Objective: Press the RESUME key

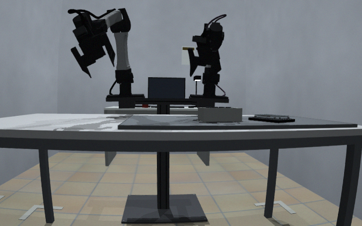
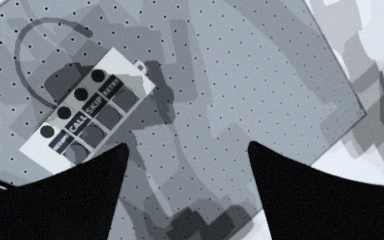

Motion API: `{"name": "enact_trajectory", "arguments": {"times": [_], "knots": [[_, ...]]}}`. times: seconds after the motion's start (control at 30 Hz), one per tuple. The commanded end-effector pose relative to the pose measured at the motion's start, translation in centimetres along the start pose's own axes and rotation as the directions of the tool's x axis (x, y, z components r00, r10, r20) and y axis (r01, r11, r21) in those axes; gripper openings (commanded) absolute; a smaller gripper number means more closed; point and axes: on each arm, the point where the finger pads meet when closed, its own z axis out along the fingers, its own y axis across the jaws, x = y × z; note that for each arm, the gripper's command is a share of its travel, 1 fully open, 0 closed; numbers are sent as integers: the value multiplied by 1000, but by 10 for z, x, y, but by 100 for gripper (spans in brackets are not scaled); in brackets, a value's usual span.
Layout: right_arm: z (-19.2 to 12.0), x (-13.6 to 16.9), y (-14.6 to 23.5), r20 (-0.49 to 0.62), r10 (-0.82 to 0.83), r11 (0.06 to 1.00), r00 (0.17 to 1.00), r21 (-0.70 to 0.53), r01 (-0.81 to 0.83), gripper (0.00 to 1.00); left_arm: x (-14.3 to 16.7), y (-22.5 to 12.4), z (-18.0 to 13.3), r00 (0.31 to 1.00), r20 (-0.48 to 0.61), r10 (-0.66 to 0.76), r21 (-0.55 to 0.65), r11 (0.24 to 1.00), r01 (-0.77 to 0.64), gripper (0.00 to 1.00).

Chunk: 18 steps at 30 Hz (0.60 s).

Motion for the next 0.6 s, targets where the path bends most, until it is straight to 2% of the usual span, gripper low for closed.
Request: {"name": "enact_trajectory", "arguments": {"times": [0.0, 0.17, 0.33, 0.4, 0.57], "knots": [[19, 8, 44, 20, -199, 953, 980, -229, 198, 100, -12, 26, 3, 995, 100, -30, -136, 990, 44, 100], [28, 18, 93, 100, -359, 834, 928, -413, 367, 100, -3, 45, 10, 988, 134, -75, -224, 969, 104, 100], [30, 35, 142, 226, -476, 644, 850, -568, 512, 100, 8, 63, 18, 979, 163, -122, -307, 937, 168, 100], [30, 35, 142, 226, -476, 644, 850, -568, 512, 100, 8, 63, 18, 979, 163, -122, -307, 937, 168, 100], [23, 59, 197, 412, -527, 369, 743, -677, 637, 100, 15, 84, 23, 963, 219, -156, -396, 888, 234, 100]]}}
